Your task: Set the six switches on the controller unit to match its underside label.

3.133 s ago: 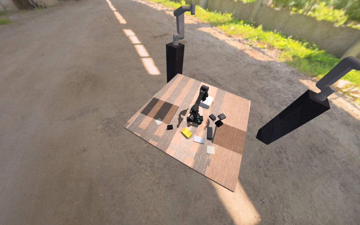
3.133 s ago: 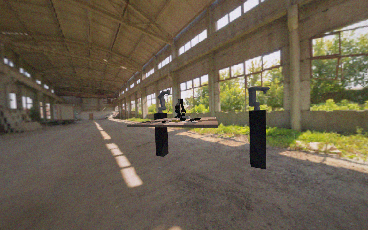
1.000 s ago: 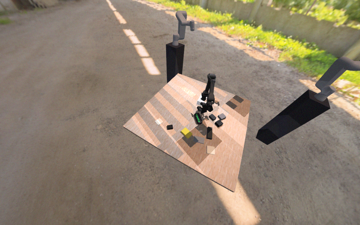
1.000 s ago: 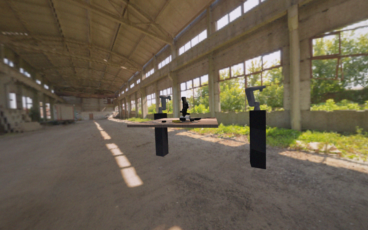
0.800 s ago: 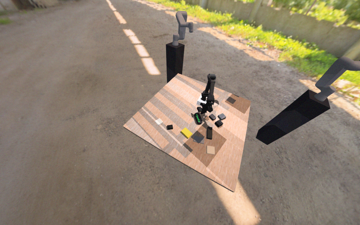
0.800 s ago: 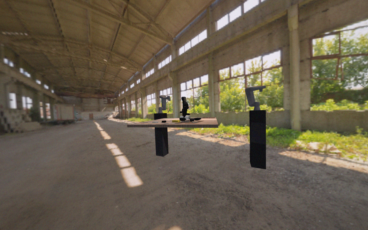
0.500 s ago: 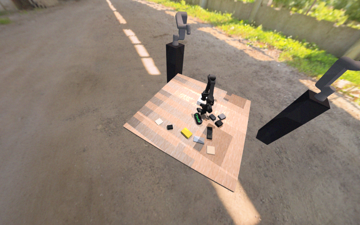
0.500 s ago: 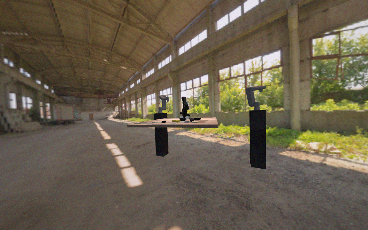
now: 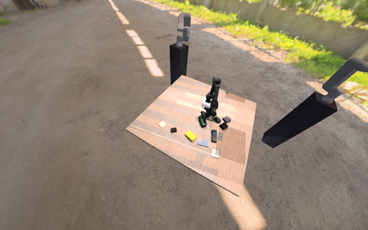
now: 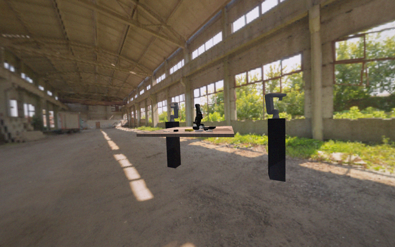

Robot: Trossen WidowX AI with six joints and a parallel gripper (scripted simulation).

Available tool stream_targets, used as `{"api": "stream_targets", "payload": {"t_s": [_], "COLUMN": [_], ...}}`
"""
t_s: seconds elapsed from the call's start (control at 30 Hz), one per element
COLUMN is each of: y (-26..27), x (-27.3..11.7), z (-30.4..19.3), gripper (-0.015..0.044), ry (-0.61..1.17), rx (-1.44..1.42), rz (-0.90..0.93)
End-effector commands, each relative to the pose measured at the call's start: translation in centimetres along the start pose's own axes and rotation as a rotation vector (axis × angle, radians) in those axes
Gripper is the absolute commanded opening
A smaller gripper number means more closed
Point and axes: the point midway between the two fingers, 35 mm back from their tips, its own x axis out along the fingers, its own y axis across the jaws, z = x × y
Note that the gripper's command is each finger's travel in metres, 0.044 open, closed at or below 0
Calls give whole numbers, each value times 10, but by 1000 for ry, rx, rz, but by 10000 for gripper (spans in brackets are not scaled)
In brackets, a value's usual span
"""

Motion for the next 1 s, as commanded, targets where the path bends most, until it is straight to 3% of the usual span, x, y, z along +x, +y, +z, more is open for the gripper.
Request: {"api": "stream_targets", "payload": {"t_s": [0.0, 0.97], "y": [-1, 9], "x": [4, 7], "z": [2, 2], "gripper": [0, 0], "ry": [-6, -6], "rx": [2, 2], "rz": [1, 2]}}
